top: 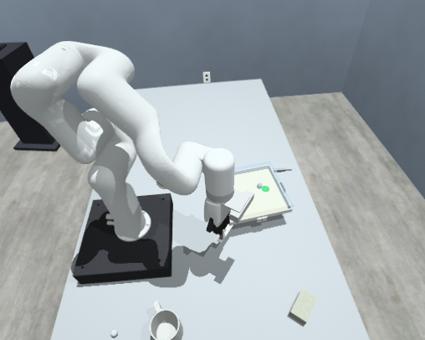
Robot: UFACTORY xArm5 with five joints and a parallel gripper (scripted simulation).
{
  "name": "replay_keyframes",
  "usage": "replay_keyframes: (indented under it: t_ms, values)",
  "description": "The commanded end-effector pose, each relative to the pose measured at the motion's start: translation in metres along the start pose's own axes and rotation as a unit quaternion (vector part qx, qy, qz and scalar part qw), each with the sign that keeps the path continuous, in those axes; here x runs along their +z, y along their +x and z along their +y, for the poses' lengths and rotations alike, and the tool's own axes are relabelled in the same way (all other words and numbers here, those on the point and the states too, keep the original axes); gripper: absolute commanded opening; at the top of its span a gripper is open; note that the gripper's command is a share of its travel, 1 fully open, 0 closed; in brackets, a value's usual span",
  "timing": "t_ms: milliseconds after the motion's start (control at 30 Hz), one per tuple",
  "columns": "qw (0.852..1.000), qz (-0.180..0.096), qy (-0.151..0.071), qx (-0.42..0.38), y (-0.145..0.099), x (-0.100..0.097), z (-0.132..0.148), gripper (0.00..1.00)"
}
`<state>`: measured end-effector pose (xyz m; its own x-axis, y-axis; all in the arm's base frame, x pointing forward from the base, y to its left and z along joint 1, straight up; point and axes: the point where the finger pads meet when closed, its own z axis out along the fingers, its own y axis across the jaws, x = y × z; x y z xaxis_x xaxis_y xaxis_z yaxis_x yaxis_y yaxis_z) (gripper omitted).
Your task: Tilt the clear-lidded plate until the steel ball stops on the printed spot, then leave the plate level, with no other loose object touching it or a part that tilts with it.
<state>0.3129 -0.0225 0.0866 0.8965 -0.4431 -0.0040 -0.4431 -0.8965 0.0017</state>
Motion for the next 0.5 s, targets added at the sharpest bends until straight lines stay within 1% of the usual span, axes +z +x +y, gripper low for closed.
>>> replay_keyframes:
  t_ms: [0, 467]
  values:
    - [1.000, 0.002, 0.001, 0.000, 0.0018, -0.0015, -0.0007, 0.00]
    - [1.000, 0.002, 0.001, -0.001, 0.0002, -0.0010, -0.0005, 0.00]
